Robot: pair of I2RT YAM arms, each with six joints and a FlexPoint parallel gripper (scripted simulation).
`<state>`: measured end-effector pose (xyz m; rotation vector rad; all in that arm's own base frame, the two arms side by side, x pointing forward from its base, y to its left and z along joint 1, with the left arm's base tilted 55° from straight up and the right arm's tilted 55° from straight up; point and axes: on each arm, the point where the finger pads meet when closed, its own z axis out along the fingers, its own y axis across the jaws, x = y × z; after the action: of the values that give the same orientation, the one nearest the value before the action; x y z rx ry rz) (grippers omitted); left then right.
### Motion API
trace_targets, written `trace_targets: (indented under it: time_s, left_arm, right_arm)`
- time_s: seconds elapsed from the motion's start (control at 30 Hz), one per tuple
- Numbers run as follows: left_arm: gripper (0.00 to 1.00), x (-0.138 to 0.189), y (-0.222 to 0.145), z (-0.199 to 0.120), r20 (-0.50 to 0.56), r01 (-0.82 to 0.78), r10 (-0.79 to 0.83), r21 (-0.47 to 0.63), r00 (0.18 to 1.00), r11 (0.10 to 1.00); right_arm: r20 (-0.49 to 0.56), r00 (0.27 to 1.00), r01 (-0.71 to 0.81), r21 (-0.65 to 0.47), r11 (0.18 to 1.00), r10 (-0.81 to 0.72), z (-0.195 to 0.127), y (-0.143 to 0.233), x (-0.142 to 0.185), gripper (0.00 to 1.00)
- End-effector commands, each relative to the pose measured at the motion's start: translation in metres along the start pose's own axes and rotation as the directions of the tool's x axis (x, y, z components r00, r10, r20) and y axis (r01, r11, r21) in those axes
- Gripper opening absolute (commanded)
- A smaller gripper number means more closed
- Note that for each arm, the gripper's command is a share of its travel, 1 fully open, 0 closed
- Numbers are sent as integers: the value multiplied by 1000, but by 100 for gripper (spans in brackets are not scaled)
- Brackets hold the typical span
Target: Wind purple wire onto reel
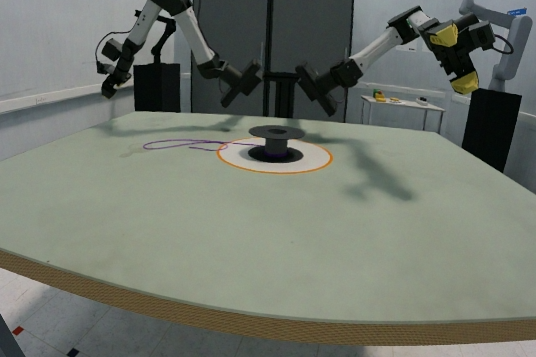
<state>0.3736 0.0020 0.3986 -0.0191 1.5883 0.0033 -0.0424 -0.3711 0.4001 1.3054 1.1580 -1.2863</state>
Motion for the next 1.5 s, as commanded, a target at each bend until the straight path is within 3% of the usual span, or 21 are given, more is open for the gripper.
trace_targets:
  time_s: [0.0,0.4,0.67,0.87,0.93,1.13,1.3,1.43,1.47]
  left_arm:
    - [100,-3,-2,2,18,-10,10,14,1000,1000]
    - [100,-3,-2,2,18,-10,10,14,1000,1000]
    - [100,-3,-2,2,18,-10,10,14,1000,1000]
    - [100,-3,-2,2,18,-10,10,14,1000,1000]
    - [100,-3,-2,2,18,-10,10,14,1000,1000]
    - [100,-3,-2,2,18,-10,10,14,1000,1000]
    - [100,-3,-2,2,18,-10,10,14,1000,1000]
    - [100,-3,-2,2,18,-10,10,14,1000,1000]
    - [100,-3,-2,2,18,-10,10,14,1000,1000]
  right_arm:
    - [10,1000,4,5,1000,-4,2,-3,-1,100]
    - [-56,996,60,-48,997,-63,8,26,21,97]
    - [-174,956,203,-193,960,-238,7,92,72,89]
    - [-223,849,377,-379,845,-479,-16,163,128,81]
    - [-223,849,377,-379,845,-479,-16,163,128,81]
    - [-135,636,568,-584,580,-760,-69,232,188,71]
    - [34,482,679,-646,349,-876,-129,272,231,62]
    - [208,305,747,-658,98,-929,-182,290,264,56]
    - [208,305,747,-658,98,-929,-182,290,264,56]
